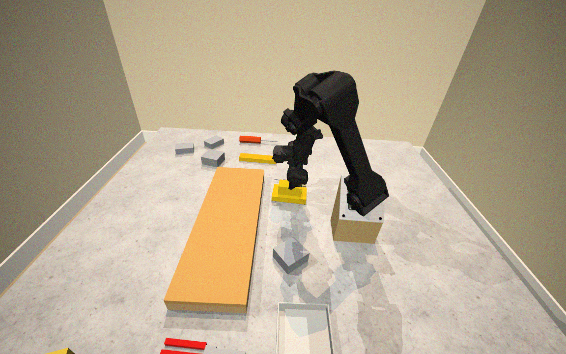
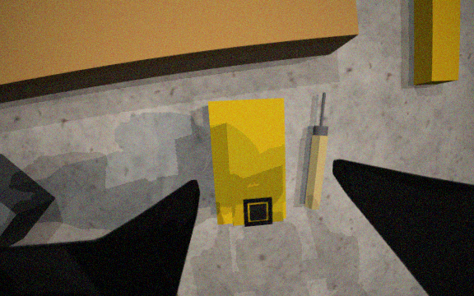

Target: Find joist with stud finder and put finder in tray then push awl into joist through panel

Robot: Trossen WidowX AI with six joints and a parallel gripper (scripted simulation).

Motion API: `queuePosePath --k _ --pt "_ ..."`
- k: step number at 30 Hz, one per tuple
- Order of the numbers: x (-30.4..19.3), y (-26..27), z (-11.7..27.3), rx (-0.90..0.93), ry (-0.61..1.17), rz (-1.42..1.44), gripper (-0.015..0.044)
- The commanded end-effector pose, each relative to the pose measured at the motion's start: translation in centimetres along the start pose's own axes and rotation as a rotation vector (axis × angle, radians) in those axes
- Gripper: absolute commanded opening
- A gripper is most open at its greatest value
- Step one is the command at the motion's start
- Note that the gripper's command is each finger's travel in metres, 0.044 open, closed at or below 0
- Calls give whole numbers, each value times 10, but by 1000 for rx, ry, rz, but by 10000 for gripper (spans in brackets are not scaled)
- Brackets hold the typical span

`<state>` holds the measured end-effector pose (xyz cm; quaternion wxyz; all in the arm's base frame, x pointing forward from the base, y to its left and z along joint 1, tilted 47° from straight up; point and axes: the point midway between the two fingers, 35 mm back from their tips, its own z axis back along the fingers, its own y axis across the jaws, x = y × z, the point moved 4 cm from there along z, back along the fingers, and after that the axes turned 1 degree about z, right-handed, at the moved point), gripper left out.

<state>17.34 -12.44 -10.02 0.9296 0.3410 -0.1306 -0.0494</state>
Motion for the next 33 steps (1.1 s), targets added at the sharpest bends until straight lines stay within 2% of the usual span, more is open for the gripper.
queuePosePath --k 1,12,33 --pt "1 -3 0 61 -68 -111 440" --pt "1 -3 -1 61 -68 -111 440" --pt "-5 0 -34 62 -69 -111 440"
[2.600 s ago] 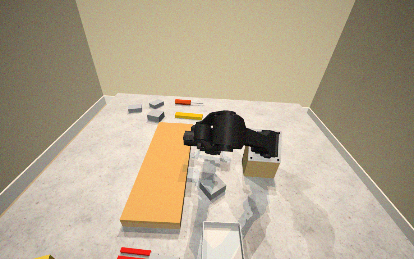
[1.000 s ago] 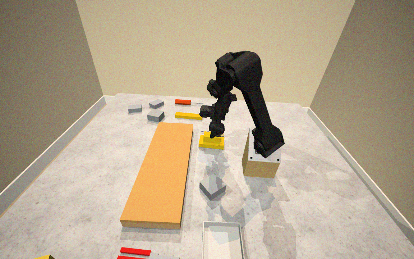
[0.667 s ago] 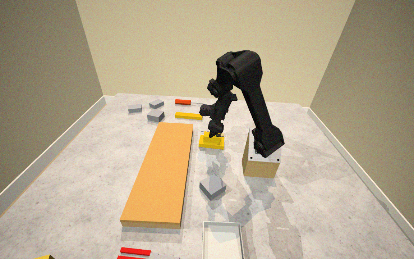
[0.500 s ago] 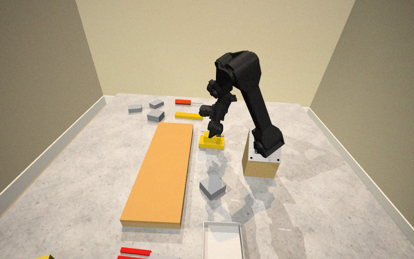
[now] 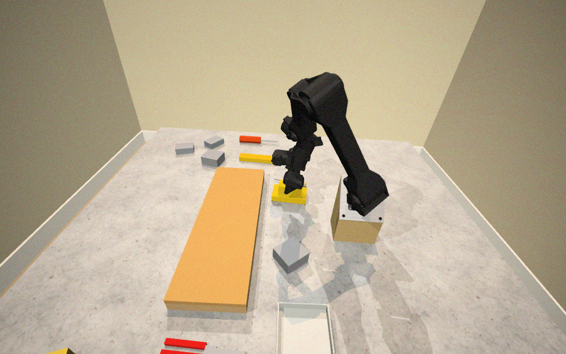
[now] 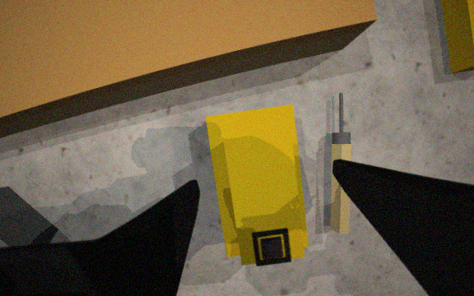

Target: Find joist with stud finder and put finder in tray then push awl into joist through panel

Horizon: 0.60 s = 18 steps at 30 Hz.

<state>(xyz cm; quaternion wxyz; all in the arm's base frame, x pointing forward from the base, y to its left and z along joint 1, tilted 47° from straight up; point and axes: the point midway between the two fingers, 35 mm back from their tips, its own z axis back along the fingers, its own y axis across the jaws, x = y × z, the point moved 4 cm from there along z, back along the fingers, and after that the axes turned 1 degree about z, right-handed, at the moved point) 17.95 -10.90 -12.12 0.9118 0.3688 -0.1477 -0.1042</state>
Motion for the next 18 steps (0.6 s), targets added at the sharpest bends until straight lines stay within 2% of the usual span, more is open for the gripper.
queuePosePath --k 1,12,16,18 --pt "-5 1 -8 10 3 -12 440" --pt "-9 3 -22 12 2 -12 440" --pt "-9 3 -22 12 2 -12 335" --pt "-9 3 -22 12 2 -12 322"
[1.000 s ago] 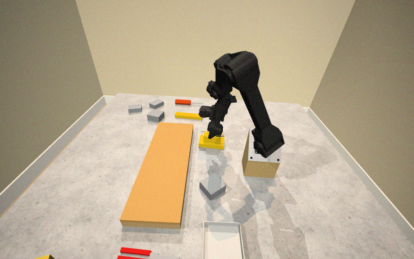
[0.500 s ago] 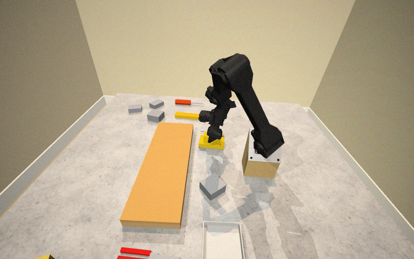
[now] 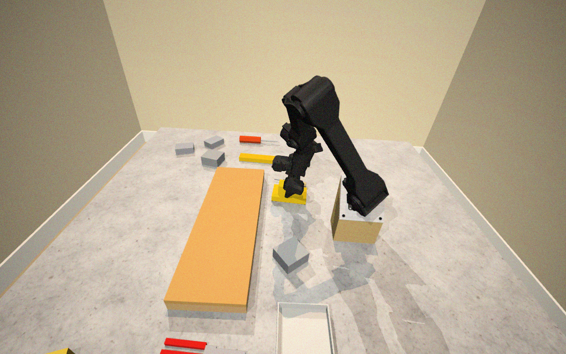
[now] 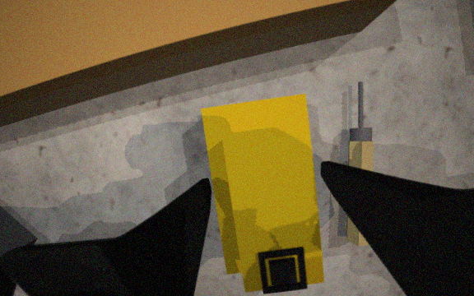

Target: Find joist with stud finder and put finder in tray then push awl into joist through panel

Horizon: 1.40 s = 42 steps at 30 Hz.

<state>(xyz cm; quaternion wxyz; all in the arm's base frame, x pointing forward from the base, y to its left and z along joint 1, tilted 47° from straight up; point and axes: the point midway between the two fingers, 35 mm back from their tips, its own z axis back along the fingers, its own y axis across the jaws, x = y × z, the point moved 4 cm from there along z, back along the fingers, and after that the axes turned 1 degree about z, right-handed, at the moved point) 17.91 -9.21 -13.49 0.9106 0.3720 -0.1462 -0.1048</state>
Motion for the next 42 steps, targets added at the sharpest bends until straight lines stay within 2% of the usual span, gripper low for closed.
queuePosePath --k 1,24,30,42 --pt "-1 0 -2 6 0 -9 315" --pt "-1 0 -2 6 0 -9 162" --pt "6 -3 15 2 0 -9 4" --pt "26 -3 88 0 1 -9 0"
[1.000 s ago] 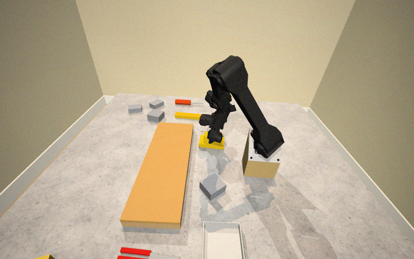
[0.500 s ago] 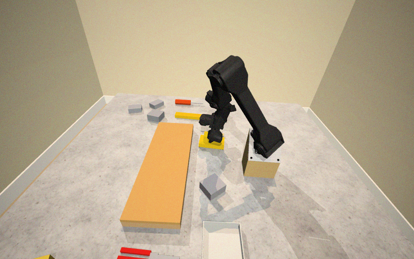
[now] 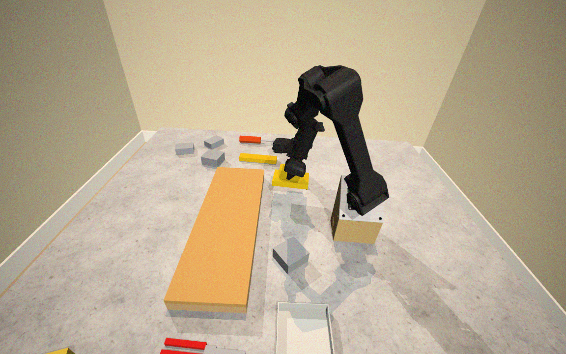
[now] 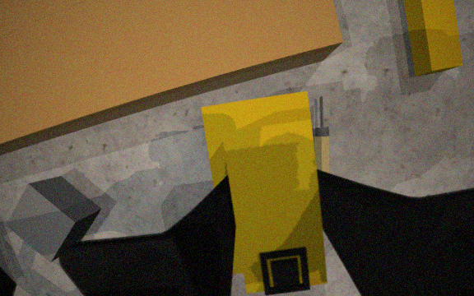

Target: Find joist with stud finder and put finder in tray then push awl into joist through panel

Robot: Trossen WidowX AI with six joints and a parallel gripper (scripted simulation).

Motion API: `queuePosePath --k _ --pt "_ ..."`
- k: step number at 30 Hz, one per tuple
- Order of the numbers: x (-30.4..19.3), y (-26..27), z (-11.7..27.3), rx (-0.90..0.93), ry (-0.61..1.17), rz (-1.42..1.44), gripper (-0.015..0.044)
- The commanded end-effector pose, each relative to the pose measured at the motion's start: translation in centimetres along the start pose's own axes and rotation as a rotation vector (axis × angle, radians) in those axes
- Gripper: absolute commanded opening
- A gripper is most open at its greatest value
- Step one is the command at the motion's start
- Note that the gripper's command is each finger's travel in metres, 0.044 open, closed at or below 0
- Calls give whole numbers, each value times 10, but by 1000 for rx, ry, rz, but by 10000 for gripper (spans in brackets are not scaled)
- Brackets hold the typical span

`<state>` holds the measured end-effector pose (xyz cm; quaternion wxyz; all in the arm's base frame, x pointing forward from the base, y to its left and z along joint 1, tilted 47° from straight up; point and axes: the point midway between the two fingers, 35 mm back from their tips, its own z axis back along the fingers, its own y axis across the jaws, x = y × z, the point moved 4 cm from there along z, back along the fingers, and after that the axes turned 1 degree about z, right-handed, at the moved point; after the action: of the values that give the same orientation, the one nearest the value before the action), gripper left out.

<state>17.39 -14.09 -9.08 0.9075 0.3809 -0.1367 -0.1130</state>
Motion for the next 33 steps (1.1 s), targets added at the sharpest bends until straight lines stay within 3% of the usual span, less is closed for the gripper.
queuePosePath --k 1,10,33 --pt "8 1 30 -14 -11 16 0" --pt "15 -1 35 -14 -11 20 0" --pt "111 -26 27 -10 -17 71 0"
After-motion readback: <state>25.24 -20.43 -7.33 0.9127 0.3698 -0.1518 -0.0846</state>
